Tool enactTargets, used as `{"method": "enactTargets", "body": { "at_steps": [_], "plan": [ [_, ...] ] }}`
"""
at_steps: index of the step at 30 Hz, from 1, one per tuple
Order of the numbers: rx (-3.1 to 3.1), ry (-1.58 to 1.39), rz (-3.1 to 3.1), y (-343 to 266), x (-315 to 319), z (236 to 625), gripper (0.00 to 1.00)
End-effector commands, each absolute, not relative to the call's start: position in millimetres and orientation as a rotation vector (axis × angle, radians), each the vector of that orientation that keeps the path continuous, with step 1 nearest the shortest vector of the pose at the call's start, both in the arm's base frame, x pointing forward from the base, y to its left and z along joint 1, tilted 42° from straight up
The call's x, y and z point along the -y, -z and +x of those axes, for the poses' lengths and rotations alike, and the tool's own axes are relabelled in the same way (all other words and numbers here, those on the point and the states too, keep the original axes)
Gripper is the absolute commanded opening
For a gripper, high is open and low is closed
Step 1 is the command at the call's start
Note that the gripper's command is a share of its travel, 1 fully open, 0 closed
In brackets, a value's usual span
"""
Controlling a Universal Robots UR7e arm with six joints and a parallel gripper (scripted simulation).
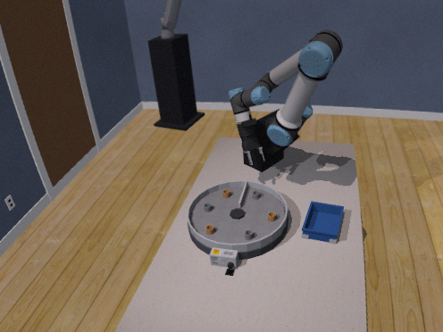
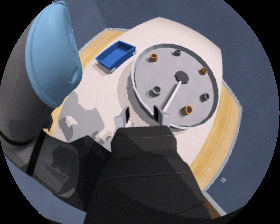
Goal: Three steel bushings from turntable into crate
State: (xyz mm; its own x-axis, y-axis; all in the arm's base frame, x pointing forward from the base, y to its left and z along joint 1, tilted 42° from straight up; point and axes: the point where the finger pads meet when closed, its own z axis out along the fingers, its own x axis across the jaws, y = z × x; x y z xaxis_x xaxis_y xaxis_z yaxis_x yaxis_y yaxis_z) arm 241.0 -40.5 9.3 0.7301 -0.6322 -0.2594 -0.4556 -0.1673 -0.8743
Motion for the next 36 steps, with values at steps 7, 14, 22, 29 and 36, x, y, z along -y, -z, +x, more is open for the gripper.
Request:
{"method": "enactTargets", "body": {
  "at_steps": [7, 14, 22, 29, 36],
  "plan": [
    [-0.853, 0.196, -1.808, -9, 41, 241, 1.00],
    [-0.853, 0.196, -1.808, -9, 41, 241, 1.00],
    [-0.853, 0.196, -1.808, -62, 45, 260, 1.00],
    [-0.853, 0.196, -1.808, -62, 45, 260, 1.00],
    [-0.852, 0.197, -1.808, -82, 46, 267, 1.00]
  ]
}}
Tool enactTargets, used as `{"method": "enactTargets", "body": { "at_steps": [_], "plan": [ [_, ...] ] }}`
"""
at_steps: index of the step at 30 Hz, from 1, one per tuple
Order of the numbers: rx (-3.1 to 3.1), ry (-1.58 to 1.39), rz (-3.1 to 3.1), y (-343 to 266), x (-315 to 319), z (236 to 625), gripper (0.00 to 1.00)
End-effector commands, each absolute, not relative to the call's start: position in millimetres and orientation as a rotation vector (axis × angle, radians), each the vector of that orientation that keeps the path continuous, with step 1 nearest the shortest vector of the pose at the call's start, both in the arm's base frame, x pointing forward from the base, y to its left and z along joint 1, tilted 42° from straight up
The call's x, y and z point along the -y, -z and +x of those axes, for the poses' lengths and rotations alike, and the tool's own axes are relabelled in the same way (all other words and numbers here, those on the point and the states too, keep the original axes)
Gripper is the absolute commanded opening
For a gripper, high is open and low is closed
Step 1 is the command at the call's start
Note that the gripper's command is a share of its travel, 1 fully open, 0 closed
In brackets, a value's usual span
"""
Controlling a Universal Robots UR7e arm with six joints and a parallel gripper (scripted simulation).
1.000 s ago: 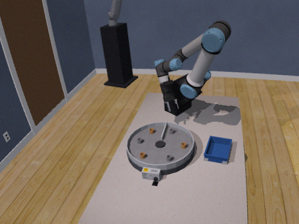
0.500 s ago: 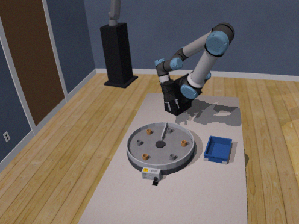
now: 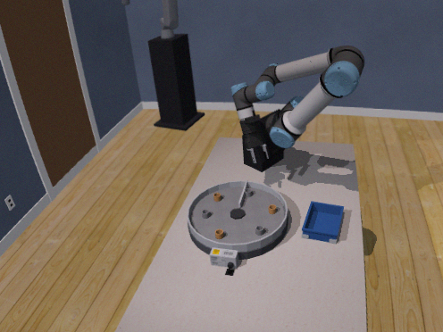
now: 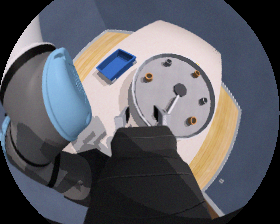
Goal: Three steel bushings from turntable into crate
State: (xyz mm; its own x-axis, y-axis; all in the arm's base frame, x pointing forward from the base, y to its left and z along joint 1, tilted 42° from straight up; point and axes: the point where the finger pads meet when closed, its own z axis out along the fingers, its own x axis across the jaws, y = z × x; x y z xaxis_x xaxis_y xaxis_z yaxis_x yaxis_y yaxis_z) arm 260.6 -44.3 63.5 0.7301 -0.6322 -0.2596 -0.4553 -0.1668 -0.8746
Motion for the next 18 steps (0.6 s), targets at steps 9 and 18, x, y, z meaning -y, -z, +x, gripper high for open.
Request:
{"method": "enactTargets", "body": {
  "at_steps": [9, 18],
  "plan": [
    [-0.852, 0.197, -1.808, -113, 48, 278, 1.00],
    [-0.852, 0.197, -1.808, -144, 50, 289, 1.00]
  ]
}}
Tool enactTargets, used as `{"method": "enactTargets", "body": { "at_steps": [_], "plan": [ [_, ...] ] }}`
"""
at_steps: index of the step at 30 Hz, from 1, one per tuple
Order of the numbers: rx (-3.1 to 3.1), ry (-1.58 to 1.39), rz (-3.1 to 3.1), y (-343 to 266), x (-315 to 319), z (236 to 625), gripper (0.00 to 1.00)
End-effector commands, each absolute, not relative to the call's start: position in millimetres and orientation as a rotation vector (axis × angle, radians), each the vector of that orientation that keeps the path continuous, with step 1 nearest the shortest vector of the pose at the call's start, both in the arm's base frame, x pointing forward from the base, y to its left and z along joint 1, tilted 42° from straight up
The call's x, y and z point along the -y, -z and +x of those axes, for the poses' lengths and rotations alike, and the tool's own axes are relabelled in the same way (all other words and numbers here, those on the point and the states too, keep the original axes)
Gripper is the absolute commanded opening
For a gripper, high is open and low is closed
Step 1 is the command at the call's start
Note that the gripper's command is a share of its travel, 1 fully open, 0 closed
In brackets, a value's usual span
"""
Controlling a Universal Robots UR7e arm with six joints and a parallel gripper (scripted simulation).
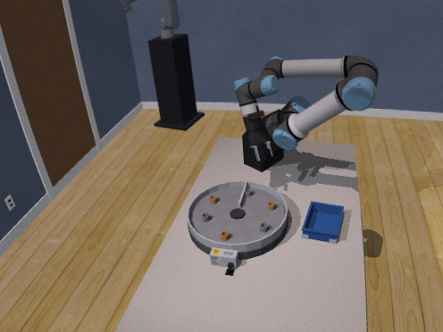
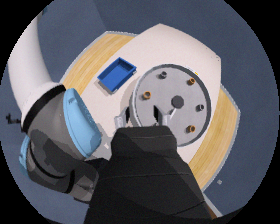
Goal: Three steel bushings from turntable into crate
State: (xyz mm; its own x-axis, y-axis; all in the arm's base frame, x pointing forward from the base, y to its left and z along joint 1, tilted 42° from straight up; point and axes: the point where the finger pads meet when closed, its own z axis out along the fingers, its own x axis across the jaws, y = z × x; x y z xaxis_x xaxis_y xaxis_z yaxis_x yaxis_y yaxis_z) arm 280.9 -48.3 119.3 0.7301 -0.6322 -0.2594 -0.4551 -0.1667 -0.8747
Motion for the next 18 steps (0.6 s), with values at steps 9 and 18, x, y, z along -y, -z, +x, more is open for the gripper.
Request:
{"method": "enactTargets", "body": {
  "at_steps": [9, 18],
  "plan": [
    [-0.852, 0.197, -1.808, -165, 52, 297, 1.00],
    [-0.852, 0.197, -1.808, -206, 55, 312, 1.00]
  ]
}}
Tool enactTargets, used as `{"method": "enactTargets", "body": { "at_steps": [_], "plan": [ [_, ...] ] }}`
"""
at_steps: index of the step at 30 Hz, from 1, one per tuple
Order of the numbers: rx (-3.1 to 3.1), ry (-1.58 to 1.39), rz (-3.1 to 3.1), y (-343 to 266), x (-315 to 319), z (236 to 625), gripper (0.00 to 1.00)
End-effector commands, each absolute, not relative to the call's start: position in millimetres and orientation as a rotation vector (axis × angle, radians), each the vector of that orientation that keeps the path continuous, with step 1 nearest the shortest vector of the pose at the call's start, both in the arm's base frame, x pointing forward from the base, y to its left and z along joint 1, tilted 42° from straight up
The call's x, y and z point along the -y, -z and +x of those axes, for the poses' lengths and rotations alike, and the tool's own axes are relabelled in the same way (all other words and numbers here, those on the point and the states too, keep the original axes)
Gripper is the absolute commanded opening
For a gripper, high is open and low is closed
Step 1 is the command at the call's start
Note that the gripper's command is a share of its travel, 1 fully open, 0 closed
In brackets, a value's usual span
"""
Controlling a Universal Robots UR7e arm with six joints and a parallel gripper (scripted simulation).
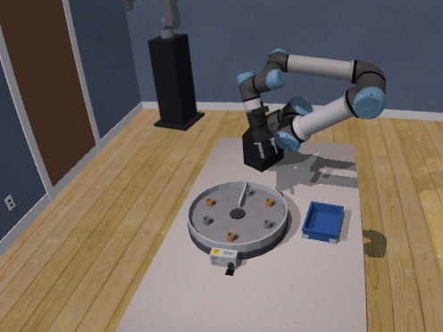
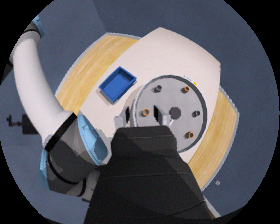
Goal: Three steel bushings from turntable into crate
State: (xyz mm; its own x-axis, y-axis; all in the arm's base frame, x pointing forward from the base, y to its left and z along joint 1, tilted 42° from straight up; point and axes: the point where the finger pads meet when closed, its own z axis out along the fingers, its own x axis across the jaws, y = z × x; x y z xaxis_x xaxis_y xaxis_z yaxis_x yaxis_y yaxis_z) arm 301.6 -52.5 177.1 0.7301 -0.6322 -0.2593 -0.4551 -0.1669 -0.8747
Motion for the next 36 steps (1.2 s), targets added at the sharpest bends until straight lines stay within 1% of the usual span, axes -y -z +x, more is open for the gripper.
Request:
{"method": "enactTargets", "body": {
  "at_steps": [1, 13, 18, 30, 35, 36],
  "plan": [
    [-0.852, 0.197, -1.808, -217, 56, 315, 1.00],
    [-0.852, 0.197, -1.808, -217, 56, 315, 1.00],
    [-0.852, 0.197, -1.808, -269, 59, 334, 1.00],
    [-0.852, 0.197, -1.808, -269, 59, 334, 1.00],
    [-0.852, 0.197, -1.808, -321, 63, 352, 1.00],
    [-0.852, 0.197, -1.808, -321, 63, 352, 1.00]
  ]
}}
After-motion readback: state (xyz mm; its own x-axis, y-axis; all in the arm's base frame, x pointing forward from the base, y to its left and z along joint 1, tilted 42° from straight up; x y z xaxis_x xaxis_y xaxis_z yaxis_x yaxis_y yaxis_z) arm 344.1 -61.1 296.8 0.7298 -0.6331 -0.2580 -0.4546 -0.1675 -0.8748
